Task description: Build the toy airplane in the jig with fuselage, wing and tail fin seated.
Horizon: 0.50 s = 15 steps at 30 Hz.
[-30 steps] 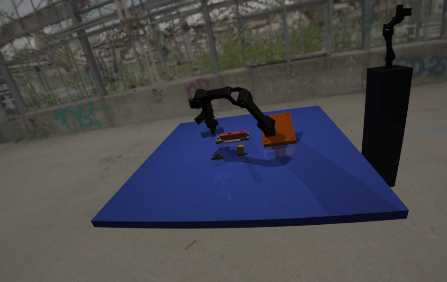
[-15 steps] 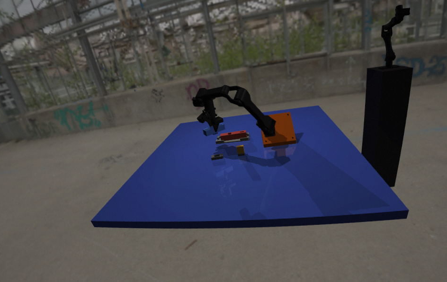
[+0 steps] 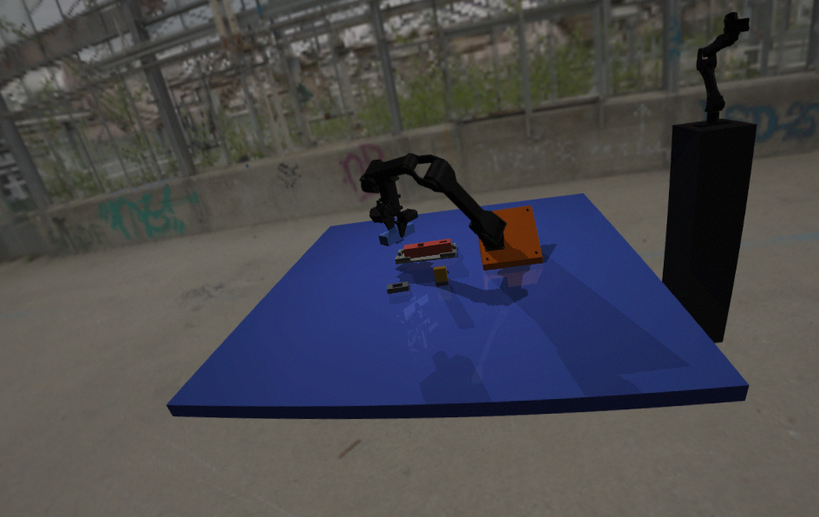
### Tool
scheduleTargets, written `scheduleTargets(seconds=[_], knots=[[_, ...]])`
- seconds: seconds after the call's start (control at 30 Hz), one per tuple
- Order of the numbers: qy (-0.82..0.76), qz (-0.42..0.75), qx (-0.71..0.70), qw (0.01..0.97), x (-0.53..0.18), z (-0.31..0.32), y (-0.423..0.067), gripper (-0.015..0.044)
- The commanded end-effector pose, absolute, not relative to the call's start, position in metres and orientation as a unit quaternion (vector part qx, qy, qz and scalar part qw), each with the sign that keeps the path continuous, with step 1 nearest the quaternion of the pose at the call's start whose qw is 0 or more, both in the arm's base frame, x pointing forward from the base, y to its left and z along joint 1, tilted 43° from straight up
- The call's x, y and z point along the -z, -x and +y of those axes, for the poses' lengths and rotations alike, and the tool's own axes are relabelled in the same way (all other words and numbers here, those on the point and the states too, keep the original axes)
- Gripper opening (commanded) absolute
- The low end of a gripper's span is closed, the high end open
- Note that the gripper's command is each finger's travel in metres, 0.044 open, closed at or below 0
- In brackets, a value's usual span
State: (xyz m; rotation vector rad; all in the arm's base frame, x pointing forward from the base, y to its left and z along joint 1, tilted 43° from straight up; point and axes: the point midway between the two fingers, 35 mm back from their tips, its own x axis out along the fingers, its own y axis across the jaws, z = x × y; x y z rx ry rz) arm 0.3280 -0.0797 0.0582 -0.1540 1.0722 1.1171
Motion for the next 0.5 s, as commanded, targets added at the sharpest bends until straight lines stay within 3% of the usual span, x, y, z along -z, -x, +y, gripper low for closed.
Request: scheduleTargets(seconds=[0.0, 0.47], knots=[[0.092, 0.469, -0.522, 0.706, -0.044, -0.088, -0.322, 0.0], [0.181, 0.396, -0.581, 0.688, -0.009, -0.113, -0.305, 0.0]])
